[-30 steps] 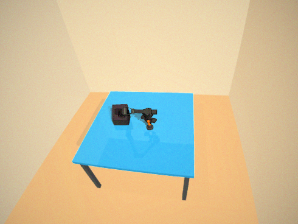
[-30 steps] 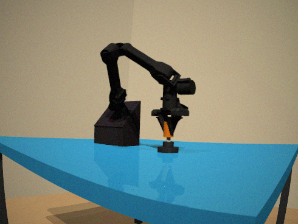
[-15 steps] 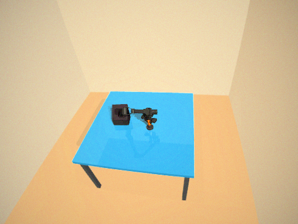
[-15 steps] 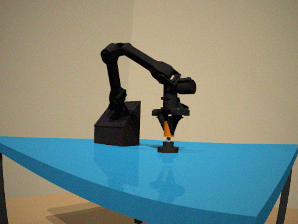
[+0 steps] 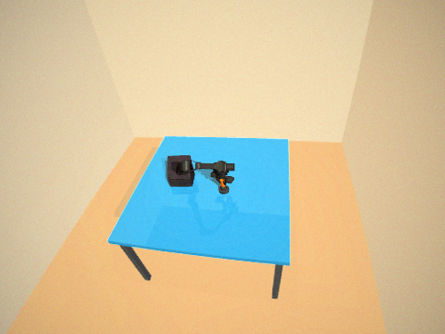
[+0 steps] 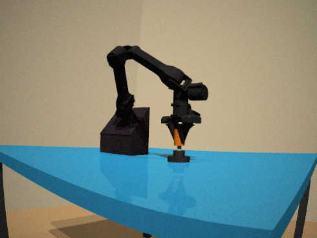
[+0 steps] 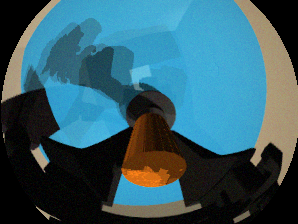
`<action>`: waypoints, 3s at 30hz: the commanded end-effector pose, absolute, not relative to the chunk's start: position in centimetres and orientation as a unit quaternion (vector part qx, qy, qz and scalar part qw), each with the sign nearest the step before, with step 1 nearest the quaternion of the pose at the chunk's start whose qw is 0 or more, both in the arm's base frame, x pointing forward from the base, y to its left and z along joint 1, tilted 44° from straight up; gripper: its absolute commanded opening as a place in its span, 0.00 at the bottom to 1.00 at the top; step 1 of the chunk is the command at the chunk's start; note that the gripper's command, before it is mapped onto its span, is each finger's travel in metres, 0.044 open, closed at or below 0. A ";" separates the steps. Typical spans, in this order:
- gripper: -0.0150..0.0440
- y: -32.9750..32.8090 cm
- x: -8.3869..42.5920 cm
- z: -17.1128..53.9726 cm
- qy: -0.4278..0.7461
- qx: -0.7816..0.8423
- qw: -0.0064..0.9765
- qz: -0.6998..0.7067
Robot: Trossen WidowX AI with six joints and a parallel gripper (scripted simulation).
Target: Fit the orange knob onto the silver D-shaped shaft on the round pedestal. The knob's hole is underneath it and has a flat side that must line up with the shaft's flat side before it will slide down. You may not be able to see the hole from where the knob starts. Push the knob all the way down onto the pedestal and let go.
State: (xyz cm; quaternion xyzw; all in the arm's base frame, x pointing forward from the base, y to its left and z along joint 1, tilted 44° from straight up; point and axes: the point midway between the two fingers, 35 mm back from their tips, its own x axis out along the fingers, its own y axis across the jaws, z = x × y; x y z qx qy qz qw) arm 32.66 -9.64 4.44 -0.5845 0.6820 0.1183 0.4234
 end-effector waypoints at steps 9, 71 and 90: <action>0.25 -9.5 33.0 4.8 0.680 -0.586 0.424 0.117; 0.25 -9.5 33.0 4.6 0.689 -0.539 0.483 0.046; 0.25 -9.7 32.7 4.6 0.689 -0.539 0.483 0.046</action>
